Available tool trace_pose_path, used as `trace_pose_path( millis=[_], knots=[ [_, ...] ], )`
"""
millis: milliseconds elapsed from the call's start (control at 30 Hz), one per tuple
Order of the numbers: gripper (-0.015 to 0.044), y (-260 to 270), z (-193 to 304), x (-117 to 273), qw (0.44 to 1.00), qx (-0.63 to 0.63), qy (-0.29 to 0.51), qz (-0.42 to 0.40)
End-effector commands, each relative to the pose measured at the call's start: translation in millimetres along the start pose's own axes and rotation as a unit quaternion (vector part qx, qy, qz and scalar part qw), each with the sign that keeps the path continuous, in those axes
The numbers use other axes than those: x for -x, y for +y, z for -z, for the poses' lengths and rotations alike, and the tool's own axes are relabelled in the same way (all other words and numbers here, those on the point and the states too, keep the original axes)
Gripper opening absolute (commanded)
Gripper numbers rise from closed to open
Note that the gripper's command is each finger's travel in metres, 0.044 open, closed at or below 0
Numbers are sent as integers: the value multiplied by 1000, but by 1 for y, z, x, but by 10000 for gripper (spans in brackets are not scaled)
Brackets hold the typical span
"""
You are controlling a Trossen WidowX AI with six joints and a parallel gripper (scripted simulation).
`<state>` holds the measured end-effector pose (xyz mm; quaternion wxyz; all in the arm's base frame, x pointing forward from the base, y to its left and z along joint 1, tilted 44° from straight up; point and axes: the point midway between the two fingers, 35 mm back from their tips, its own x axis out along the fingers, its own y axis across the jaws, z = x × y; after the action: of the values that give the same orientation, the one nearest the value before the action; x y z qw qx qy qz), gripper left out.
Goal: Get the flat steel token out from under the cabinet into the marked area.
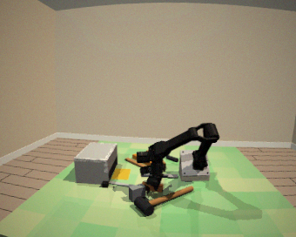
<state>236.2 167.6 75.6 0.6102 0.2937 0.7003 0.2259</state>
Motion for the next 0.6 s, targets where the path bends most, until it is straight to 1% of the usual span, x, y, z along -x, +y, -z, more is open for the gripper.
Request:
trace_pose_path(
  millis=[0, 567],
  knots=[
    [0, 2, -6, 1, 1000, 5, -2, -2],
    [0, 1, -26, 1, 1000, 5, -2, -2]
  ],
)
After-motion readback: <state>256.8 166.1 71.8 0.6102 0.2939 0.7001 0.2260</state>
